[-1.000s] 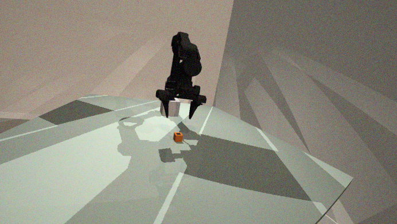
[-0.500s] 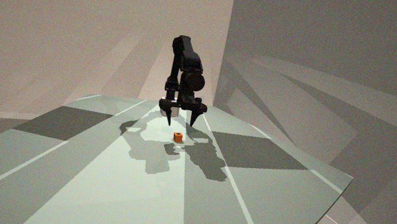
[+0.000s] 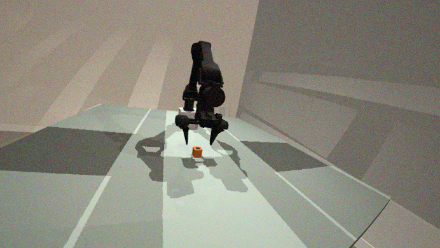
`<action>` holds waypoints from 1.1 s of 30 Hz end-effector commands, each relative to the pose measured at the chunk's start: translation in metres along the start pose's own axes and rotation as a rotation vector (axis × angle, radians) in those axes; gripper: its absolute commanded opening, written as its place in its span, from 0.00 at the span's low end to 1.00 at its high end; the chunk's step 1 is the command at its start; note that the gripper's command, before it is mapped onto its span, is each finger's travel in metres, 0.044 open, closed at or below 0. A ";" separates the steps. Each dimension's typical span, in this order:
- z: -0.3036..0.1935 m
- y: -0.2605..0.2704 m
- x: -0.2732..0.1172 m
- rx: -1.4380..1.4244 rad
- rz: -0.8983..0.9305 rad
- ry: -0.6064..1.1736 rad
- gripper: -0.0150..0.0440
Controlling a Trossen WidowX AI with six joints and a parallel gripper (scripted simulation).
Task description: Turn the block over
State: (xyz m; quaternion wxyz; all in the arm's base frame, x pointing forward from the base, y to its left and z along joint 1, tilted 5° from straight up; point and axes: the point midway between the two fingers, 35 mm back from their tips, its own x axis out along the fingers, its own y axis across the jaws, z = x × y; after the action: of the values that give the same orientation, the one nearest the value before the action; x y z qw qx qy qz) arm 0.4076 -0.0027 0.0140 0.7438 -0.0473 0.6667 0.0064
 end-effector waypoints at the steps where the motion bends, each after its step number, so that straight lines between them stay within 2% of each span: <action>1: -0.003 0.000 0.011 -0.004 -0.003 0.016 1.00; 17: -0.004 0.000 0.033 -0.004 -0.003 0.017 1.00; 28: -0.004 0.000 0.033 -0.004 -0.003 0.017 0.51; 33: -0.004 0.000 0.033 -0.004 -0.003 0.017 0.45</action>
State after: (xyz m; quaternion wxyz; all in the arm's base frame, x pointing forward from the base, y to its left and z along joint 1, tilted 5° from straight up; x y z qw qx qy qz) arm 0.4077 -0.0045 -0.0174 0.7395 -0.0475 0.6715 0.0064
